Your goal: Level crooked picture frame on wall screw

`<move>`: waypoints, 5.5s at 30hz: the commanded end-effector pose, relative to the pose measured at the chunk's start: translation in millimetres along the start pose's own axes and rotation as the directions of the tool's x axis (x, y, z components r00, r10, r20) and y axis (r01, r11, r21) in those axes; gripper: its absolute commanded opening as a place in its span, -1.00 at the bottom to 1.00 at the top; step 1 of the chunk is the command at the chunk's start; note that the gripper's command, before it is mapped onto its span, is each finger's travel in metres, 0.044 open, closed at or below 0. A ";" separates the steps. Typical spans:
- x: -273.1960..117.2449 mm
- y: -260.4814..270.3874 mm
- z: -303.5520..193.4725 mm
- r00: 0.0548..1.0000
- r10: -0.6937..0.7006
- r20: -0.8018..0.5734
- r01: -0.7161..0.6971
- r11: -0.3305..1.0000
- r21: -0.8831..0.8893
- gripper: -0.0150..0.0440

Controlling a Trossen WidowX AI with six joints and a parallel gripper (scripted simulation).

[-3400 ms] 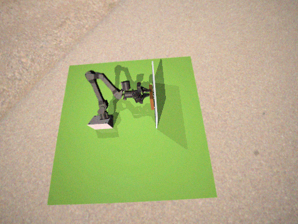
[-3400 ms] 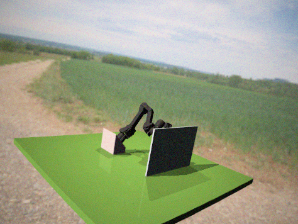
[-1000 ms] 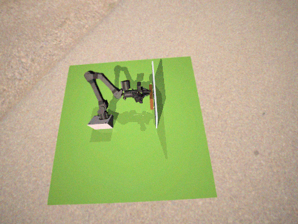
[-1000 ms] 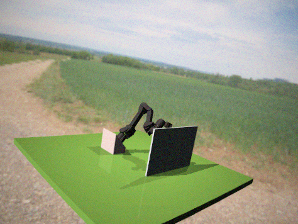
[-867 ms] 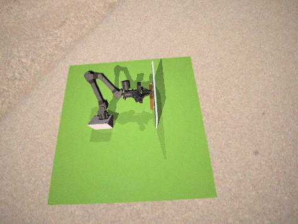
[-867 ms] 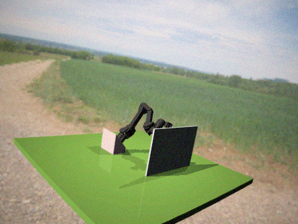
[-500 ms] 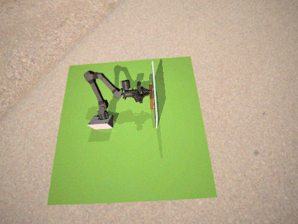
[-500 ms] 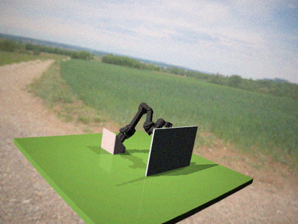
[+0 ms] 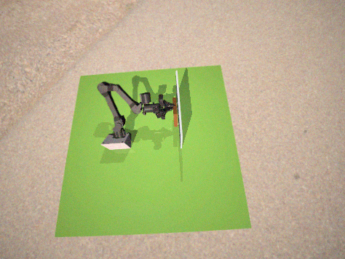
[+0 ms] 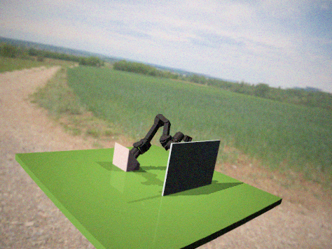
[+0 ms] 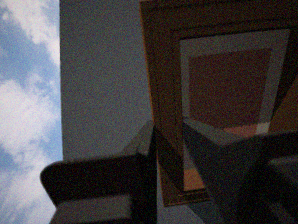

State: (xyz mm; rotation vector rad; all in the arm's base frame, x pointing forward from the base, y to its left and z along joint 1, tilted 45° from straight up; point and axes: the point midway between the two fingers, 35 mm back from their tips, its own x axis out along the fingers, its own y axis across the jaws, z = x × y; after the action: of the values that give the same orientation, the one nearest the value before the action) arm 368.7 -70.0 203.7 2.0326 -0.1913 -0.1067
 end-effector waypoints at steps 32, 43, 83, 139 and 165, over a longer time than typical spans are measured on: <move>0.1 3.2 1.2 1.000 0.011 0.004 -0.011 1.000 0.003 -0.49; 0.1 3.2 2.2 1.000 0.011 0.004 -0.011 1.000 0.003 -0.49; 0.2 0.4 8.1 1.000 0.011 0.004 -0.011 1.000 0.003 -0.49; 0.3 -5.0 8.3 1.000 0.004 0.001 -0.004 0.985 0.172 -0.49; 0.4 -5.3 8.7 1.000 0.004 0.000 -0.004 0.954 0.299 -0.49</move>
State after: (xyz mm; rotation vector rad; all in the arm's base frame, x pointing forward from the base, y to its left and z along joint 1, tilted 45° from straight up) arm 368.3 -75.6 194.9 2.3127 -0.2209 -0.0824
